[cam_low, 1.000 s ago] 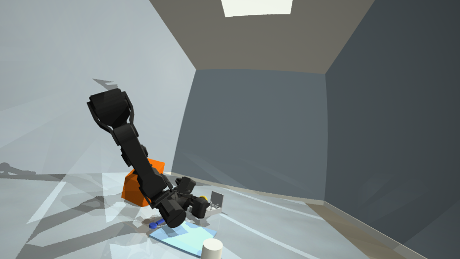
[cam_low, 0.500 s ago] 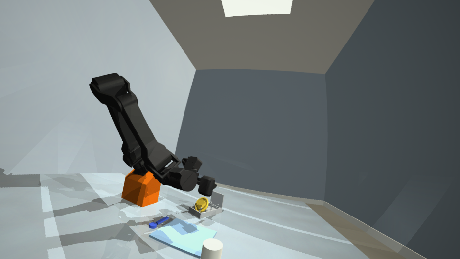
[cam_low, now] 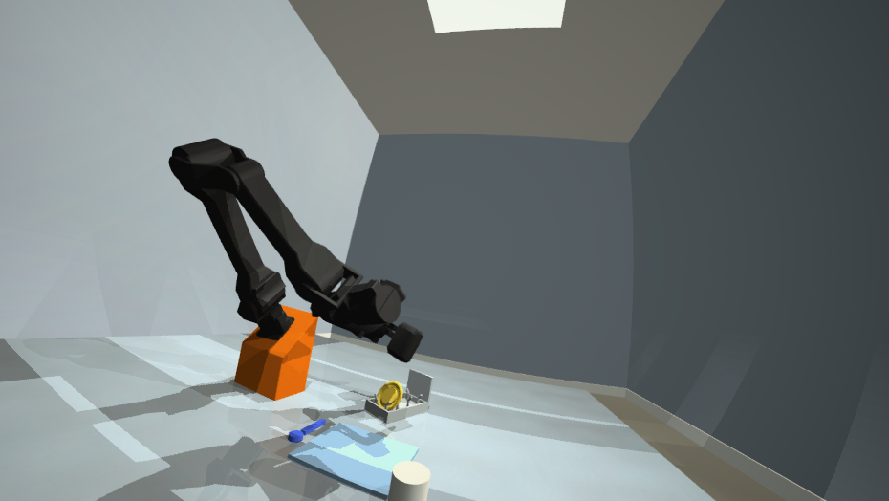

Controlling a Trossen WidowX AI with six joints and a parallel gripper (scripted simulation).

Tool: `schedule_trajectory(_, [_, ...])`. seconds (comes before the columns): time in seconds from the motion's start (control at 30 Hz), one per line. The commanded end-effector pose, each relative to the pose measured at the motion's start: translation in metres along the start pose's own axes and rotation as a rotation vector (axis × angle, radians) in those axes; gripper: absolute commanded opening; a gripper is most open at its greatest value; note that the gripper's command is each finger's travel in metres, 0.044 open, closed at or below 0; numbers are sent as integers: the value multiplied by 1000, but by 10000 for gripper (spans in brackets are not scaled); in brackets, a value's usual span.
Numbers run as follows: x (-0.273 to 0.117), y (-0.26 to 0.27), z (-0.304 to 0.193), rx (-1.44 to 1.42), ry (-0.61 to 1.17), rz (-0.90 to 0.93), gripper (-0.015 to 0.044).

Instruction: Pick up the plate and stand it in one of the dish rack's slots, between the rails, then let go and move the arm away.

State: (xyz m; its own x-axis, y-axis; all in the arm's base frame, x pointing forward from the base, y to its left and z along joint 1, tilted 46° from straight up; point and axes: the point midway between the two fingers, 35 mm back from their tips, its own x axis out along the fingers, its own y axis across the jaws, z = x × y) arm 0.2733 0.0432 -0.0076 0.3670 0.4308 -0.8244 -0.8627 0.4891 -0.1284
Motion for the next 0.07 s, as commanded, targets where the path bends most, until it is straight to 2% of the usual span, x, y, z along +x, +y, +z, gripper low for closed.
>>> schedule_trajectory(0.0, [2,2,0,90,69,22,400])
schedule_trajectory(0.03, [2,3,0,116,89,28,400])
